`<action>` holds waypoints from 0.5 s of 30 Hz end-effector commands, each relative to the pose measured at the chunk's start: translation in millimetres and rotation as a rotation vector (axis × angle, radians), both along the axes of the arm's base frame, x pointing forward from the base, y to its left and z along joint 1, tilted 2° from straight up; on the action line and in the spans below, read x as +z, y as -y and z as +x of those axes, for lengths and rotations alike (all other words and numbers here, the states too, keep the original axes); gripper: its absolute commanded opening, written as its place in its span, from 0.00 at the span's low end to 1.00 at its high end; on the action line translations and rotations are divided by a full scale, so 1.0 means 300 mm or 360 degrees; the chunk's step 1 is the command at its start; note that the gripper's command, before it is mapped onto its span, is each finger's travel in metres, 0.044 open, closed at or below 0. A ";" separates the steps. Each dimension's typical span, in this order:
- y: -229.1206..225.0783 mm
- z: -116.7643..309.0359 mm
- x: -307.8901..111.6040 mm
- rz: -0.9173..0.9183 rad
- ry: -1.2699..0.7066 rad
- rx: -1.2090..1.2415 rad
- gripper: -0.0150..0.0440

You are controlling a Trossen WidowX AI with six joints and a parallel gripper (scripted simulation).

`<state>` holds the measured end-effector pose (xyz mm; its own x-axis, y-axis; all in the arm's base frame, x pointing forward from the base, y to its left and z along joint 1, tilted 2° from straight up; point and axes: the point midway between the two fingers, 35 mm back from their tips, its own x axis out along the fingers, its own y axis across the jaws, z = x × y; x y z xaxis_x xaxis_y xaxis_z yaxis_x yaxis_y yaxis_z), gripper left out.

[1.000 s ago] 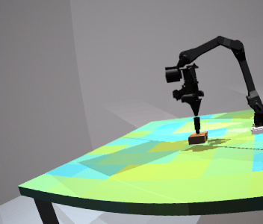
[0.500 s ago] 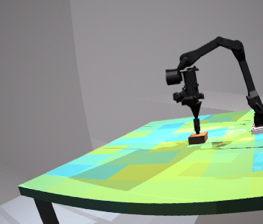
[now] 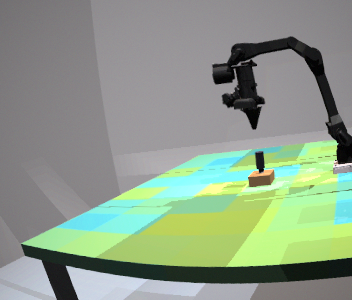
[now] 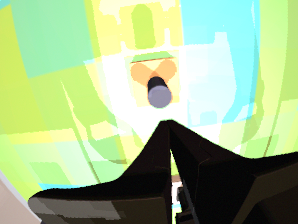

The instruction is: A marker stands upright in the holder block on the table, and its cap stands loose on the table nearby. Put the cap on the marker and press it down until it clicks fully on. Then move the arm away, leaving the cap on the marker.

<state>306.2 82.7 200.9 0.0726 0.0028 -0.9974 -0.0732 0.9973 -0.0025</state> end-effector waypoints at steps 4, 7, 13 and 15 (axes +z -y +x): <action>0.003 -0.015 0.056 -0.0004 -0.0015 -0.0007 0.34; 0.003 -0.015 0.056 -0.0004 -0.0015 -0.0007 0.48; 0.003 -0.015 0.056 -0.0004 -0.0015 -0.0007 0.74; 0.003 -0.015 0.056 -0.0004 -0.0015 -0.0007 0.83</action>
